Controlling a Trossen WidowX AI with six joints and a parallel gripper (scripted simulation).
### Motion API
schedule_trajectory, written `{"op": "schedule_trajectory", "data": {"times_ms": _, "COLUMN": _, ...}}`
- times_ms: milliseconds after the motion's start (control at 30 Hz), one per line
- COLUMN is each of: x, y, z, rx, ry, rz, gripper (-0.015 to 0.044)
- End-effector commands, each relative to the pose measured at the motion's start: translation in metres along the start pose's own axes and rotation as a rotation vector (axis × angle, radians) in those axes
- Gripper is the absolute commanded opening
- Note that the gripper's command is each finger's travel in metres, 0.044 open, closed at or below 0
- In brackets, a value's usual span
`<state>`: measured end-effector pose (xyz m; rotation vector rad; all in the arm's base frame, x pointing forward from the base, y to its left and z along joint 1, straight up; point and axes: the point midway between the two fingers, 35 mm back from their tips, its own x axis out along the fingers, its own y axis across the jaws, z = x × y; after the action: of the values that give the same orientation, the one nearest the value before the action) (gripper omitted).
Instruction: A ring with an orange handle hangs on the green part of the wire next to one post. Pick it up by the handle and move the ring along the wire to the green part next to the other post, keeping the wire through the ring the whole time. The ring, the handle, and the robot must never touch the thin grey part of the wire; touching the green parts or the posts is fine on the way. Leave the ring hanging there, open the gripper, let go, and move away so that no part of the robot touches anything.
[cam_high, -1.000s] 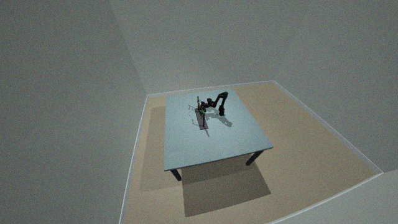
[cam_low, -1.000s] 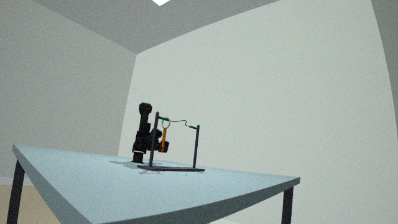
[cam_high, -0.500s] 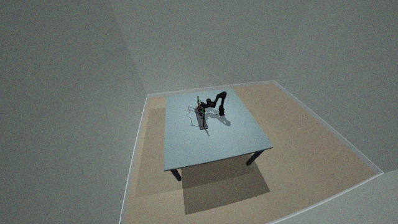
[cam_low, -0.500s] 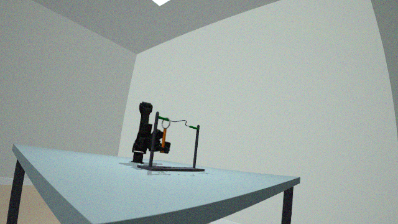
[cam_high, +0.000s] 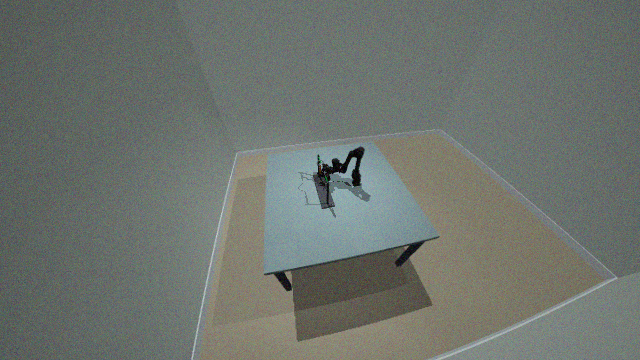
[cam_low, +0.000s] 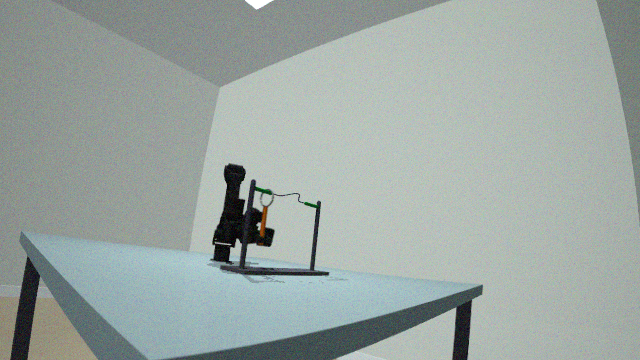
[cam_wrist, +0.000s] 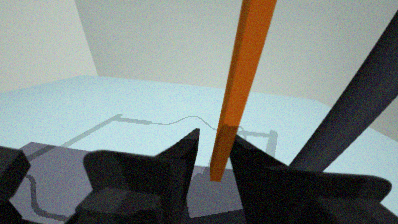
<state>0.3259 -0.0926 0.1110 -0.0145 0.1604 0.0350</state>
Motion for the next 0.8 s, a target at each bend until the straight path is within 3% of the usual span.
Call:
{"op": "schedule_trajectory", "data": {"times_ms": 0, "x": 0.0, "y": 0.0, "z": 0.0, "rx": 0.0, "ry": 0.0, "rz": 0.0, "gripper": 0.0055}}
{"op": "schedule_trajectory", "data": {"times_ms": 100, "x": 0.0, "y": 0.0, "z": 0.0, "rx": 0.0, "ry": 0.0, "rz": 0.0, "gripper": 0.0015}}
{"op": "schedule_trajectory", "data": {"times_ms": 300, "x": 0.0, "y": 0.0, "z": 0.0, "rx": 0.0, "ry": 0.0, "rz": 0.0, "gripper": -0.0142}}
{"op": "schedule_trajectory", "data": {"times_ms": 767, "x": -0.002, "y": -0.002, "z": 0.012, "rx": -0.002, "ry": 0.0, "rz": -0.003, "gripper": -0.015}}
